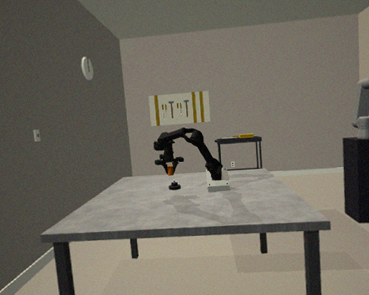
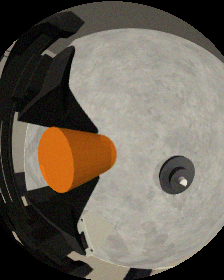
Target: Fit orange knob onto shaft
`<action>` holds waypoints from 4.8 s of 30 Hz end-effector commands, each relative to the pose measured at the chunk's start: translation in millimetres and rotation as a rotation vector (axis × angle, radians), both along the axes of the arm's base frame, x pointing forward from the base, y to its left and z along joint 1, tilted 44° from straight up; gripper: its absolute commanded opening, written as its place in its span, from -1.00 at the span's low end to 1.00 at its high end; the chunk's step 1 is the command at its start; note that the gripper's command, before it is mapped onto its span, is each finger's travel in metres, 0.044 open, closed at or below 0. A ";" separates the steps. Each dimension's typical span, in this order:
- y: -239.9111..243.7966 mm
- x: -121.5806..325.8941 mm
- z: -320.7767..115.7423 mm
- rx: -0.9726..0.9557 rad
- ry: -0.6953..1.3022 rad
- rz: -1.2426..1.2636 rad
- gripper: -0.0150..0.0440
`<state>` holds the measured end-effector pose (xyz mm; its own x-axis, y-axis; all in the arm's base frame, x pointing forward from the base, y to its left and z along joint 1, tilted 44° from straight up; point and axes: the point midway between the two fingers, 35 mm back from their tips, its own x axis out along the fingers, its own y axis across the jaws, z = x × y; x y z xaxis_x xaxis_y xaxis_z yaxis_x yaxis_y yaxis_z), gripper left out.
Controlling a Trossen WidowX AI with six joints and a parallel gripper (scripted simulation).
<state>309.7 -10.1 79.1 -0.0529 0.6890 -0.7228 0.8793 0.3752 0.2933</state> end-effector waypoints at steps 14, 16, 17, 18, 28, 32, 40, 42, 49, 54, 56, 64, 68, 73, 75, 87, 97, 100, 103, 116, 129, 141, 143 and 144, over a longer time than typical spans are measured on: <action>-30.9 6.5 -46.4 -0.009 -0.007 -0.003 -0.49; -34.2 6.6 -52.1 -0.009 -0.007 -0.003 -0.49; -35.8 6.6 -55.0 -0.009 -0.007 -0.003 -0.49; -37.4 6.5 -57.9 -0.009 -0.007 -0.002 -0.49; -52.9 4.6 -87.1 -0.008 -0.008 -0.002 -0.49; -58.7 3.0 -98.8 -0.007 -0.008 -0.001 -0.49; -67.7 -0.6 -118.0 -0.005 -0.008 -0.001 -0.49; -66.8 -0.6 -118.0 -0.005 -0.008 -0.001 -0.49; -55.3 -1.1 -130.9 -0.005 -0.006 -0.003 -0.49; -50.1 -1.7 -136.8 -0.004 -0.006 -0.004 -0.49; -52.1 -1.1 -135.0 -0.004 -0.009 0.000 -0.49; -54.2 1.5 -133.6 -0.004 -0.010 0.001 -0.49; -51.4 1.7 -136.2 -0.004 -0.010 0.001 -0.49; -50.5 1.8 -136.7 -0.004 -0.010 0.001 -0.49; -50.2 2.1 -136.8 -0.004 -0.010 0.001 -0.49; -53.4 -0.4 -133.0 -0.003 -0.029 0.021 -0.49; -53.5 -2.9 -134.0 0.006 -0.154 0.153 -0.49; -53.3 -2.1 -134.5 0.006 -0.154 0.153 -0.49; -53.1 -1.0 -135.0 0.006 -0.154 0.153 -0.49; -51.0 0.8 -137.2 0.006 -0.154 0.153 -0.49; -53.7 -0.5 -133.4 0.007 -0.161 0.160 -0.49; -52.2 -4.6 -131.7 0.017 -0.298 0.304 -0.49; -52.2 -4.4 -131.8 0.017 -0.298 0.304 -0.49; -52.1 -4.3 -131.9 0.017 -0.298 0.304 -0.49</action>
